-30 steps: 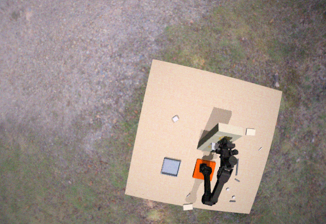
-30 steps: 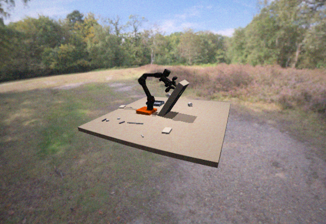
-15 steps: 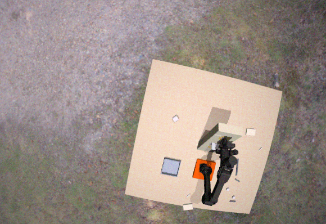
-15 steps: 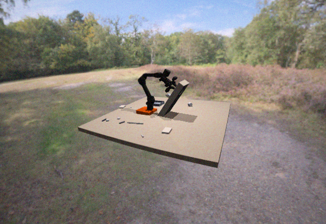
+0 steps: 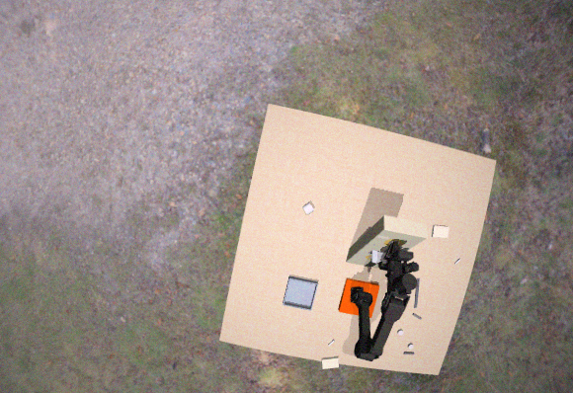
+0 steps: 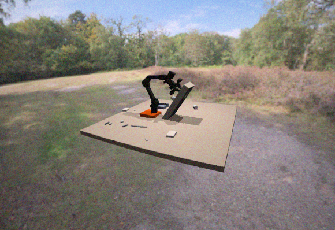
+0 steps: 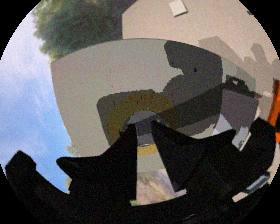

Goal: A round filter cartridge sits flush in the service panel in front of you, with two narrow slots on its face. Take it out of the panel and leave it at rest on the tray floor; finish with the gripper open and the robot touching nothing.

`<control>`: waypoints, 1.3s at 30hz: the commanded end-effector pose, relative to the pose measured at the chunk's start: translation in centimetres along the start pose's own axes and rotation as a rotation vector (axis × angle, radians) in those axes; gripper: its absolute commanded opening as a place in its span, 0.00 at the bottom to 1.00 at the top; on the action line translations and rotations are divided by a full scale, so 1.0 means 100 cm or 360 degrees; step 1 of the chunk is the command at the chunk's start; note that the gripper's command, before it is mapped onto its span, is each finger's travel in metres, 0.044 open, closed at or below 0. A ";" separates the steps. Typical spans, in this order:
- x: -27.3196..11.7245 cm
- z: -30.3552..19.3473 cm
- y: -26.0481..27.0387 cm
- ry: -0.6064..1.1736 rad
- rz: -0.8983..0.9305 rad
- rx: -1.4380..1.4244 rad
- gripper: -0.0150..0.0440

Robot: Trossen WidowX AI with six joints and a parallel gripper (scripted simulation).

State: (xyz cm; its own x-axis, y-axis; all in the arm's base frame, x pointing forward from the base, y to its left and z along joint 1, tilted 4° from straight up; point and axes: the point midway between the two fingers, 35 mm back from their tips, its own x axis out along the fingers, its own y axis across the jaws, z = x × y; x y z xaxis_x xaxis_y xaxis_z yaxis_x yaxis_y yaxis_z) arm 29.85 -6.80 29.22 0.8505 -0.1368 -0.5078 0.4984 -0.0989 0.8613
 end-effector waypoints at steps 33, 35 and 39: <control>-0.073 0.000 0.001 0.0014 -0.0011 -0.0008 0.25; -0.073 0.000 0.001 0.0014 -0.0011 -0.0008 0.25; -0.073 0.000 -0.006 0.0014 -0.0011 -0.0008 0.25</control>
State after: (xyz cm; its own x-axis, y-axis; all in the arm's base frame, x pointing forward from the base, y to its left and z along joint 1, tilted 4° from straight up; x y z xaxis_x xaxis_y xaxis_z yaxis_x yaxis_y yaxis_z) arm 23.77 -5.94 32.46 0.8395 -0.1301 -0.5275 0.5173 -0.1053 0.8493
